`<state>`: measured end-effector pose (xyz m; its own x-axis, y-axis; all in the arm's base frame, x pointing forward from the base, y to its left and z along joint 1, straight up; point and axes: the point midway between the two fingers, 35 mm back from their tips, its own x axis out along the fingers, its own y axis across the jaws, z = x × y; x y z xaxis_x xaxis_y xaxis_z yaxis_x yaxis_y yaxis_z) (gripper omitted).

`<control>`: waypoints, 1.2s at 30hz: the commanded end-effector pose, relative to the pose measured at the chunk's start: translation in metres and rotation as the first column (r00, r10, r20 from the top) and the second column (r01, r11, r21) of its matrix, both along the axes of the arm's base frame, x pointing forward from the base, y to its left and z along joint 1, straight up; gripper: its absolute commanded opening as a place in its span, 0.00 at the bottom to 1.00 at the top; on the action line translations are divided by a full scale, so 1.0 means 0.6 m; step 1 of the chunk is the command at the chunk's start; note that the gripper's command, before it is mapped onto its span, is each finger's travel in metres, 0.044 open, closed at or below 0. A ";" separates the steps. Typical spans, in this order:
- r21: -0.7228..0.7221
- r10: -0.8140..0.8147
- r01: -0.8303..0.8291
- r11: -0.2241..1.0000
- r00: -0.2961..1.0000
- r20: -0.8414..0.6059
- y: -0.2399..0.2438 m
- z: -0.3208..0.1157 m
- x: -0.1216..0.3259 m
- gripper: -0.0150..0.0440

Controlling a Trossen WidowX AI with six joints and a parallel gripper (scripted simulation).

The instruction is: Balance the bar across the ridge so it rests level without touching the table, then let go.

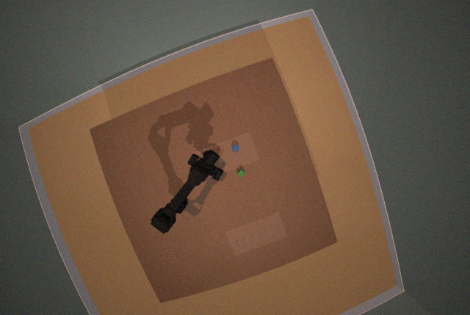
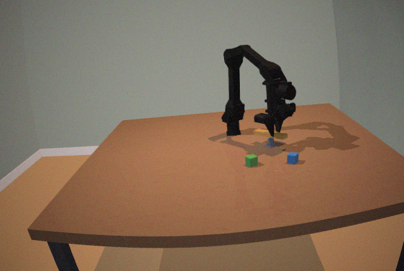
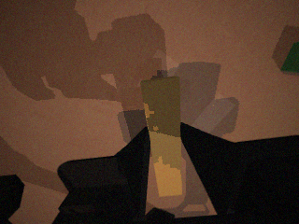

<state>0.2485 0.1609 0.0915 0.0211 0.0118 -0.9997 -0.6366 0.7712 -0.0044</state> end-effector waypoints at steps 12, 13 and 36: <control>0.001 -0.006 0.006 1.000 1.000 -0.001 0.000 -0.003 0.000 0.25; 0.001 -0.006 0.006 1.000 1.000 -0.001 0.000 -0.003 0.000 0.25; 0.001 -0.006 0.006 1.000 1.000 -0.001 0.000 -0.006 0.000 0.25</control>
<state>0.2484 0.1609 0.0890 0.0210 0.0128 -0.9997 -0.6364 0.7714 -0.0035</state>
